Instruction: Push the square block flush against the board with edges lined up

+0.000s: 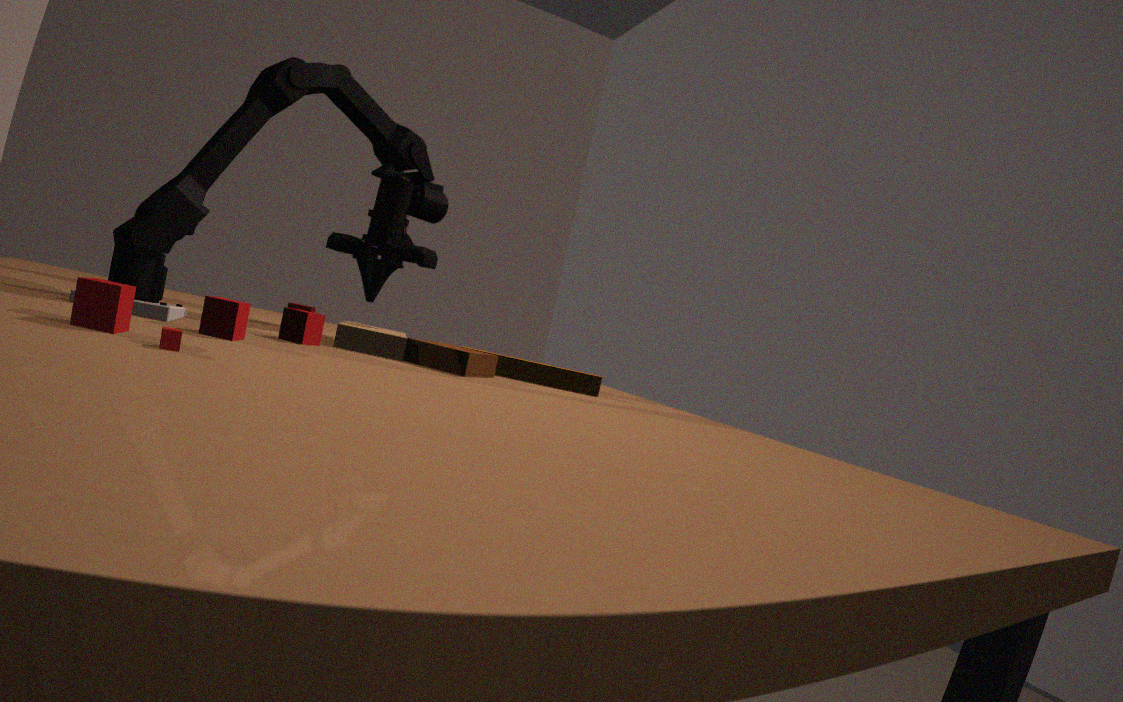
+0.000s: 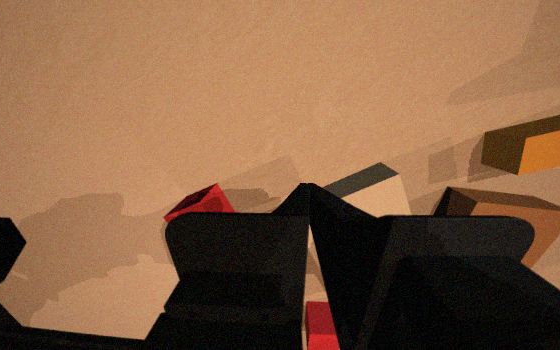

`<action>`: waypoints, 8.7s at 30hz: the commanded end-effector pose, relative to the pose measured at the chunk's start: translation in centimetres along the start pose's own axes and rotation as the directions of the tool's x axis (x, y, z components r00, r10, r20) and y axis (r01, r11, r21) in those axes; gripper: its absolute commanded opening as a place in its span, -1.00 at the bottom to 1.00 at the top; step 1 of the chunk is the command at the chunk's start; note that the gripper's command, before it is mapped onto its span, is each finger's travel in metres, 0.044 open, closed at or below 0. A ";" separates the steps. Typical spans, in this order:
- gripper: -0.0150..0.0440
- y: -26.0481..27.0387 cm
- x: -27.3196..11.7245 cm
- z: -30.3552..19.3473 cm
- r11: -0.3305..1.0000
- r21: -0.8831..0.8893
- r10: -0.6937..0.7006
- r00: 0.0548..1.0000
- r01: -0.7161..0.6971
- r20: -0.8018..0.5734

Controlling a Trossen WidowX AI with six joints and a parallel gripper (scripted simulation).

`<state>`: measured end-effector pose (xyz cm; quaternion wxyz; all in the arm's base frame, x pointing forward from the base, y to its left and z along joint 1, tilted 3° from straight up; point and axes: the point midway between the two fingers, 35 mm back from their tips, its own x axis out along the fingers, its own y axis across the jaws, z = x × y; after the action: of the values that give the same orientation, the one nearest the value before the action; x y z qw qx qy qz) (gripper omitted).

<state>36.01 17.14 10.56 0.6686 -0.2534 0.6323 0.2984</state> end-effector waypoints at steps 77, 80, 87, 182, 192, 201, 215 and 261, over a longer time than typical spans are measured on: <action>-0.49 -1.6 6.1 -5.6 0.456 0.890 -0.002 1.000 0.015 -0.016; -0.49 -2.1 6.1 -5.4 0.456 0.890 -0.002 1.000 0.015 -0.015; -0.49 -3.1 6.1 -4.9 0.456 0.890 -0.003 1.000 0.015 -0.015; -0.49 -7.9 0.1 -2.0 0.766 0.643 -0.008 1.000 0.014 -0.013; -0.49 -11.5 0.1 -0.2 0.936 0.351 -0.011 1.000 0.014 -0.011; -0.49 -14.1 0.5 0.6 0.995 0.095 -0.013 1.000 0.014 -0.011; -0.49 -14.2 6.0 0.6 0.996 0.090 -0.013 1.000 0.013 -0.011; -0.49 -14.7 5.9 -0.3 0.996 0.090 -0.013 1.000 0.014 -0.011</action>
<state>46.02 6.92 4.08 0.6769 -0.2290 0.6463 0.2675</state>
